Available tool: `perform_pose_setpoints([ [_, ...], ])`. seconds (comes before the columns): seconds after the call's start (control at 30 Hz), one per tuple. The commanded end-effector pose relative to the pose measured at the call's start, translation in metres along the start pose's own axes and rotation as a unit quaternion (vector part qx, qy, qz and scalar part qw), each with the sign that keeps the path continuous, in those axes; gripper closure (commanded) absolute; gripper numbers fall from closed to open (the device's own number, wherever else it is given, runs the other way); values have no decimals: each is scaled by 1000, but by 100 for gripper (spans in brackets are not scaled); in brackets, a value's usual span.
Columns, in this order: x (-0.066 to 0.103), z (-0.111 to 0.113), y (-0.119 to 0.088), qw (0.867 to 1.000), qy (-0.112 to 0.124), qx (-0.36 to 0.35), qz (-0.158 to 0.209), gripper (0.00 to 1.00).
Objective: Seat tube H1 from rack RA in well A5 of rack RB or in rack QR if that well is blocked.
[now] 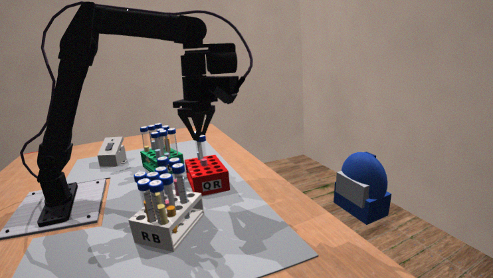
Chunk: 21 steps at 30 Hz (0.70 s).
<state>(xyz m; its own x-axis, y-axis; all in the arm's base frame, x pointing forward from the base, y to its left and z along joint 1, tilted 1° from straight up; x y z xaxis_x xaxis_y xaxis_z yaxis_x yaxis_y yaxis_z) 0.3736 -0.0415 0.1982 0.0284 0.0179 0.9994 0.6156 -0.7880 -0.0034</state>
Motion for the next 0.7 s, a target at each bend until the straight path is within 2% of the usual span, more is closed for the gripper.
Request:
perform_pose_setpoints([
  [0.0, 13, -2, 5, 999, 26, -4, -22, 100],
  [0.1, 14, -1, 6, 999, 26, -4, -23, 100],
  [0.13, 6, 1, 2, 1000, 13, -1, -12, 100],
  [0.3, 6, 1, 2, 1000, 13, -1, -12, 100],
  [0.33, 6, 1, 2, 1000, 13, -1, -12, 76],
  [0.67, 6, 1, 2, 1000, 13, -1, -12, 76],
])
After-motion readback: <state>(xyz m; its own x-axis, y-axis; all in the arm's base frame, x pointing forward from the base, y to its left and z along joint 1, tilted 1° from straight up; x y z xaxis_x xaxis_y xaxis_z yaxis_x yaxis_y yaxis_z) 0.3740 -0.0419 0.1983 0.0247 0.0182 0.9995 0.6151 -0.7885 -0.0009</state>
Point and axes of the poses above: the point where the finger pads meet when closed, its own x axis back along the fingers, its own z axis across the jaws, y = z × x, the point moved 8 cm from there along x, back along the fingers, and after that the axes turned 2 degrees about -x, right-handed, at the moved point
